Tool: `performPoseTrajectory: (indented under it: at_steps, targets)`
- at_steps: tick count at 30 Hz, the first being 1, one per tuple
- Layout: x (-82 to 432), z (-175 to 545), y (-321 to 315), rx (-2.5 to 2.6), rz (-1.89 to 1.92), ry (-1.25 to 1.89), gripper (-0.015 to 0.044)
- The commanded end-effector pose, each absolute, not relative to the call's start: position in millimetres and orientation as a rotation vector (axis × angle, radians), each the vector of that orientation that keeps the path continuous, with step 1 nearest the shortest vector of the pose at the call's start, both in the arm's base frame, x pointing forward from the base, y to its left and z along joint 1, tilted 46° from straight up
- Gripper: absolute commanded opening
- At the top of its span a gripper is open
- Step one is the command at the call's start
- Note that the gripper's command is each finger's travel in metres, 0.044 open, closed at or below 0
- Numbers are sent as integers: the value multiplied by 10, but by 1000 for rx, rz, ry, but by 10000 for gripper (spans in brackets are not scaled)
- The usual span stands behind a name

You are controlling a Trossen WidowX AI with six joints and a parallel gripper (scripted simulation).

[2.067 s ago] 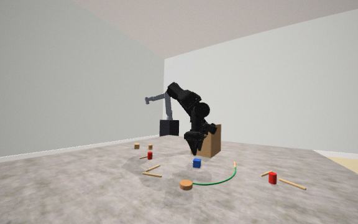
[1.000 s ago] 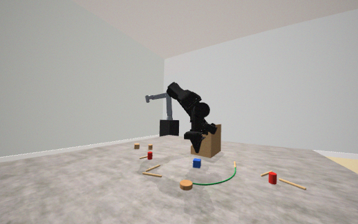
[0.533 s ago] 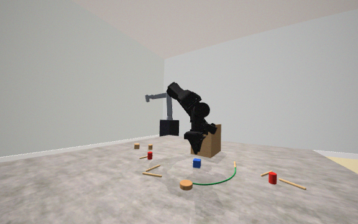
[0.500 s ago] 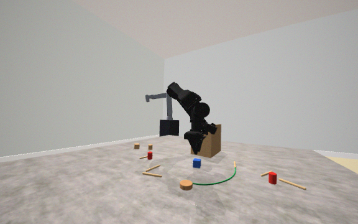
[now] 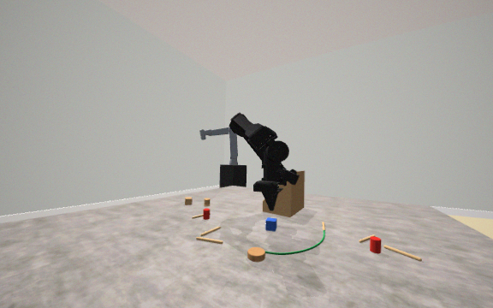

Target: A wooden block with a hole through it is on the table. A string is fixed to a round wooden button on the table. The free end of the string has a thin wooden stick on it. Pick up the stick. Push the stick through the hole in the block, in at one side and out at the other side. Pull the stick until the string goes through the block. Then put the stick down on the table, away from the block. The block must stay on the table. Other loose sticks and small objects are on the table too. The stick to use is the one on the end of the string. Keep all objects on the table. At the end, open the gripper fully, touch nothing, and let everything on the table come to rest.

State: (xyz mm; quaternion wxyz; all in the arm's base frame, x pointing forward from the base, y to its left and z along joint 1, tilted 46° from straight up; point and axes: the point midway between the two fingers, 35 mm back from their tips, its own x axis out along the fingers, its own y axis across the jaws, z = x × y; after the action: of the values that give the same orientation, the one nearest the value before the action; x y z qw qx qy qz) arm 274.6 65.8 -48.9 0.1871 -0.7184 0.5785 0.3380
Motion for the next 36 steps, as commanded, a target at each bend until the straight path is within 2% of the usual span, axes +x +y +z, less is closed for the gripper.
performPoseTrajectory:
  at_steps: [1,6,8,12,19,23,29,36]
  targets:
    - [2746,-489,658,-2022,951,1628,0]
    - [2746,-489,658,-2022,951,1628,0]
    - [2712,-547,728,-2077,1041,1608,53]
    - [2452,-890,1106,-2372,1593,1426,157]
    - [1820,-1470,1549,-2693,2633,785,341]
    - [1740,-1532,1578,-2703,2754,682,440]
    - [1740,-1532,1578,-2703,2754,682,440]
    - [1740,-1532,1578,-2703,2754,682,256]
